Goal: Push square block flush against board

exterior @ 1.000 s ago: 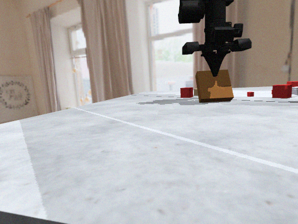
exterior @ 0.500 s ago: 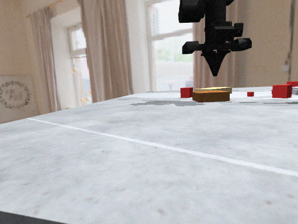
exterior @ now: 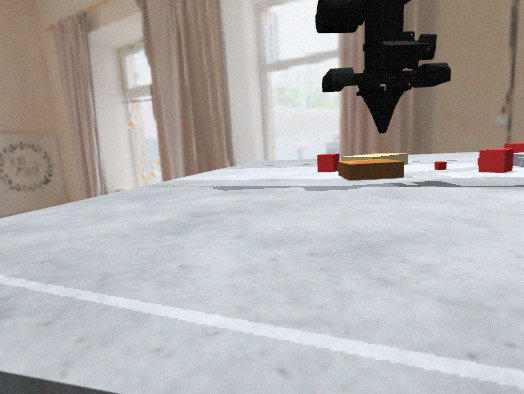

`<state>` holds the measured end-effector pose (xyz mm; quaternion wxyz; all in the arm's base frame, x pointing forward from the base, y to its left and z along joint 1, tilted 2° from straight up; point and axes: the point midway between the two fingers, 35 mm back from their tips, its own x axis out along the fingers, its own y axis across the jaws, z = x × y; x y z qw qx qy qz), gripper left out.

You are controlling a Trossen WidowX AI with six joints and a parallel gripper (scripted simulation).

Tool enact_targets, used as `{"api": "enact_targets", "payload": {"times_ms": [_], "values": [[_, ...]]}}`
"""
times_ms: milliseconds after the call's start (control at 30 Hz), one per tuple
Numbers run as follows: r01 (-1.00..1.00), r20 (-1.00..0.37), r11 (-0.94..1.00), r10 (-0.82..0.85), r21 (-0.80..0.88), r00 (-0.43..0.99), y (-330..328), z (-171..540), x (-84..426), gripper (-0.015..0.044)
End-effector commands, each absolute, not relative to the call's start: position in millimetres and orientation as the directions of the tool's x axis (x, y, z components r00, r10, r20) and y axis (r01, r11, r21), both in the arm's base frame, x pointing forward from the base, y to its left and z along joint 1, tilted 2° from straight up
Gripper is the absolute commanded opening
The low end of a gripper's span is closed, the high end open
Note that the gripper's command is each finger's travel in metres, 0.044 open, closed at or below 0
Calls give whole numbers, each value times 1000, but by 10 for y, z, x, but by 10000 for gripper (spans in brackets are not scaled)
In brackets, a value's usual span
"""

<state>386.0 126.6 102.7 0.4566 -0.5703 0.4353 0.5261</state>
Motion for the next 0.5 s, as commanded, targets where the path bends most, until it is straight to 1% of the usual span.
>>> {"api": "enact_targets", "payload": {"times_ms": [0, 200, 367, 467], "values": [[-978, -998, -202, -19, -54, 59, 1350, 999, 3833, 0], [-978, -998, -202, -18, -54, 58, 1422, 996, 3814, 0], [-978, -998, -203, -18, -55, 60, 1388, 1419, 3817, 0], [-978, -998, -202, -18, -54, 59, 1387, 1497, 3807, 0]]}}
